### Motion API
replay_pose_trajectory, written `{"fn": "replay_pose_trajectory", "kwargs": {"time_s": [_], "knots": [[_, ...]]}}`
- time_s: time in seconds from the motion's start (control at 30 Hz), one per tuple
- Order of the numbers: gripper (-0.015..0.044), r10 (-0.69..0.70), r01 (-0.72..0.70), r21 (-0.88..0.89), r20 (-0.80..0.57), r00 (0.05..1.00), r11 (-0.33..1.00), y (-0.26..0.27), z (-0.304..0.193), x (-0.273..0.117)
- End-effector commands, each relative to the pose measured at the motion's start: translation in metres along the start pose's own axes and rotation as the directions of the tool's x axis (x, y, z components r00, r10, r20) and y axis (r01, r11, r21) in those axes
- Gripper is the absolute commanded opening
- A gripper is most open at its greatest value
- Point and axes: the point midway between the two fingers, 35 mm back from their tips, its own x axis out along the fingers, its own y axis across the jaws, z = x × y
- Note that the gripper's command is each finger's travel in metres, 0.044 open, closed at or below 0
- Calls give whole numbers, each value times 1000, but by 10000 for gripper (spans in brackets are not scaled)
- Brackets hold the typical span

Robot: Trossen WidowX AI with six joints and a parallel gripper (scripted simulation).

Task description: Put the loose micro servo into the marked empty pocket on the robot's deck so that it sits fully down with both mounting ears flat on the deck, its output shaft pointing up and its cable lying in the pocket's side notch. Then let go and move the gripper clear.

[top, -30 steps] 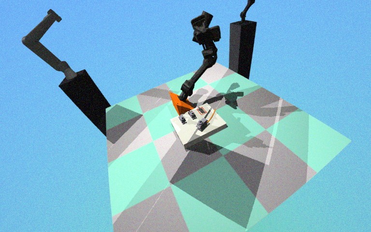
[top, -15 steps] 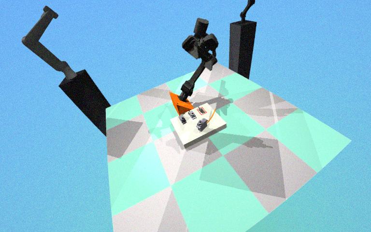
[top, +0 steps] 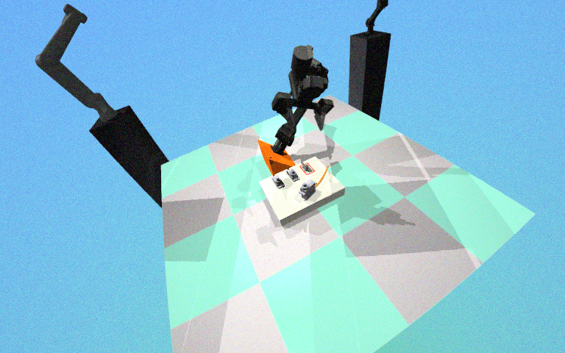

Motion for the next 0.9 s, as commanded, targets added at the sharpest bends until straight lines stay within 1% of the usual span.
{"fn": "replay_pose_trajectory", "kwargs": {"time_s": [0.0,0.23,0.43,0.63,0.87], "knots": [[440,31,-22,112,-74,997,993,1,-14,17],[440,91,-31,294,-194,977,955,10,-37,39],[440,145,1,441,-297,944,898,20,-59,56],[440,200,67,565,-398,895,822,31,-81,70],[440,262,183,668,-509,820,722,44,-108,82]]}}
